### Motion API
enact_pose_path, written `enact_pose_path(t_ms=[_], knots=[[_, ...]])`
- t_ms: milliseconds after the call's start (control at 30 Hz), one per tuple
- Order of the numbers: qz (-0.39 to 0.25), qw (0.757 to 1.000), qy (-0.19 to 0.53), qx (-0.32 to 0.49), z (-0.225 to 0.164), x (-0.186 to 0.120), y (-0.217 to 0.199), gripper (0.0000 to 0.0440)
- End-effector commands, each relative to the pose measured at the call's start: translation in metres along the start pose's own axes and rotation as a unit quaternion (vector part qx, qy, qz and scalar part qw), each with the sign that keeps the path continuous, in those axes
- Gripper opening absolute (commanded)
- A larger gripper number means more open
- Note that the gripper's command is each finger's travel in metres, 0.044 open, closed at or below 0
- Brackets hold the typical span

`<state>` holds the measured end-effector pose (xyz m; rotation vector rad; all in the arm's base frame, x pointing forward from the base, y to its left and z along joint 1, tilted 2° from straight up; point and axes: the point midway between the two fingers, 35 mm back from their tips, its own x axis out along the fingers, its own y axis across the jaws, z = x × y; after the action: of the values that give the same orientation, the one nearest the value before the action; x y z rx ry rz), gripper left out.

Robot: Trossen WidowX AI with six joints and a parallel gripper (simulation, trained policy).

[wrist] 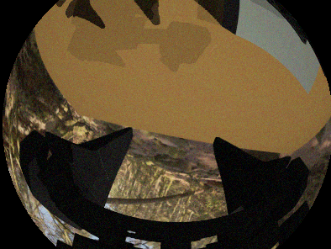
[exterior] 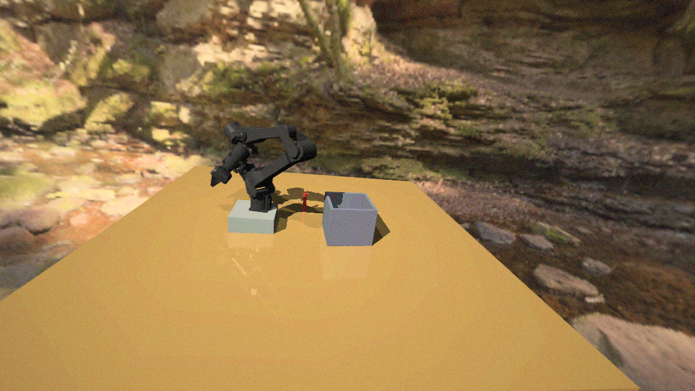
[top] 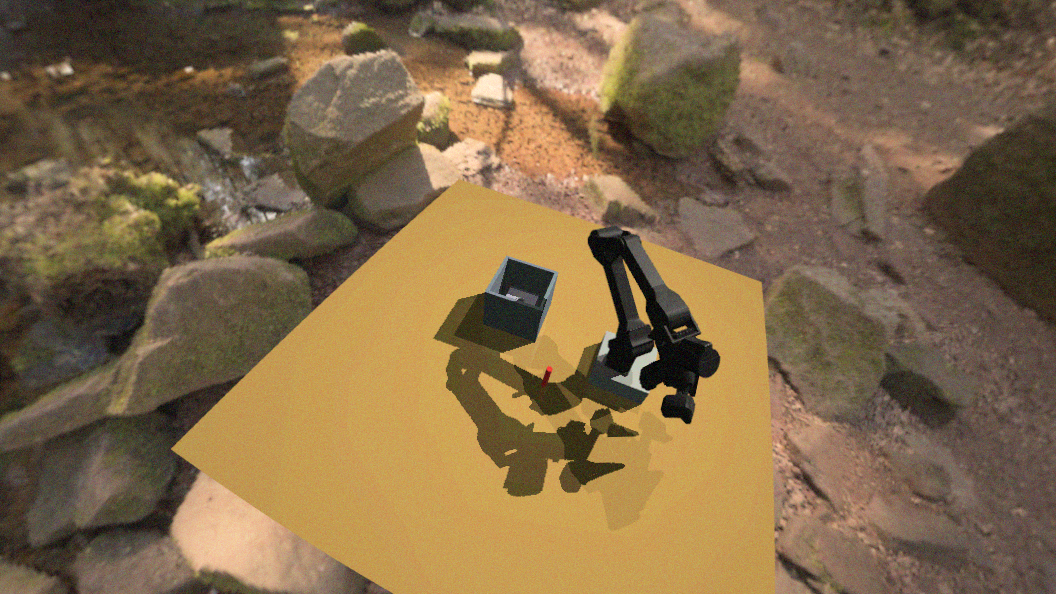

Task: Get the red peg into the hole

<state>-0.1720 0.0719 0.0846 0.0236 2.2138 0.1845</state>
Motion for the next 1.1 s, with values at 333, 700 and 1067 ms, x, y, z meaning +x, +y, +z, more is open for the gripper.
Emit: enact_pose_path(t_ms=[333,700,1067], knots=[[0.107,0.987,-0.015,0.12,-0.002,-0.056,0.06,0.044],[0.201,0.941,-0.084,0.26,0.037,-0.118,0.101,0.044],[0.259,0.877,-0.163,0.37,0.086,-0.178,0.116,0.044]])
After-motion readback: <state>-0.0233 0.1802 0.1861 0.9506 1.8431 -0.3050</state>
